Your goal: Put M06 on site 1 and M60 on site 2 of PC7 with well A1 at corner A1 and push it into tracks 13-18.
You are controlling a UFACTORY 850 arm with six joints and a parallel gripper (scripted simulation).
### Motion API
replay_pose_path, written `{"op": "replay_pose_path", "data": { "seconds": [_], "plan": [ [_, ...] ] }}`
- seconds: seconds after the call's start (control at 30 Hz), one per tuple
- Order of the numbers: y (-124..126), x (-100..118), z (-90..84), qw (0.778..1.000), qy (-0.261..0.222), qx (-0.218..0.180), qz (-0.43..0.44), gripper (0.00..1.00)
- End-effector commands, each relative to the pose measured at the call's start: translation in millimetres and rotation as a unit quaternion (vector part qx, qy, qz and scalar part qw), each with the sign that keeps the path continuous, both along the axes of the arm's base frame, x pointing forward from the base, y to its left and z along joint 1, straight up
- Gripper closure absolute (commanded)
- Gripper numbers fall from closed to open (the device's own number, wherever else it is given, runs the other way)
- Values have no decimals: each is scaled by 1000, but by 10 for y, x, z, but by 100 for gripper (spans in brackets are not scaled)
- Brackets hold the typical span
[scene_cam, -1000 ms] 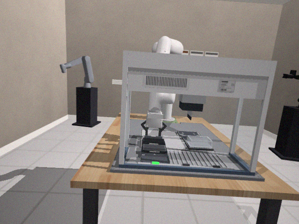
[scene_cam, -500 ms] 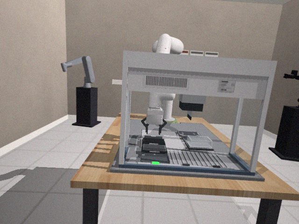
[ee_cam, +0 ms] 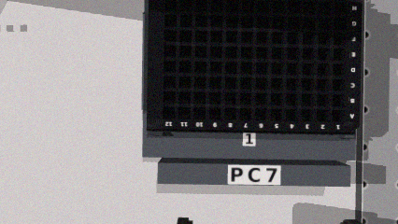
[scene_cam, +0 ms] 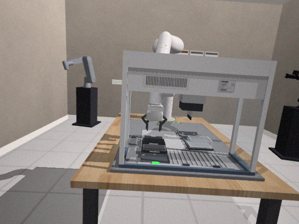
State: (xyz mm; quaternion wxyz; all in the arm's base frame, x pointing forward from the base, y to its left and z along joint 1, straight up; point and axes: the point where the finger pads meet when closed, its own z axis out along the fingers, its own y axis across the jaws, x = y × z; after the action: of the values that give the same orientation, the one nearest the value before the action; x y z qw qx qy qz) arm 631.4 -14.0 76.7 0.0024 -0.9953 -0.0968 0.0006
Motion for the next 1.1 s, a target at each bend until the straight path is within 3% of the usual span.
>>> {"op": "replay_pose_path", "data": {
  "seconds": [0.0, 1.07],
  "plan": [
    [-1, 14, 71, 1000, -2, 0, 0, 18],
    [-3, 14, 538, 1000, -2, 0, 0, 18]
  ]
}}
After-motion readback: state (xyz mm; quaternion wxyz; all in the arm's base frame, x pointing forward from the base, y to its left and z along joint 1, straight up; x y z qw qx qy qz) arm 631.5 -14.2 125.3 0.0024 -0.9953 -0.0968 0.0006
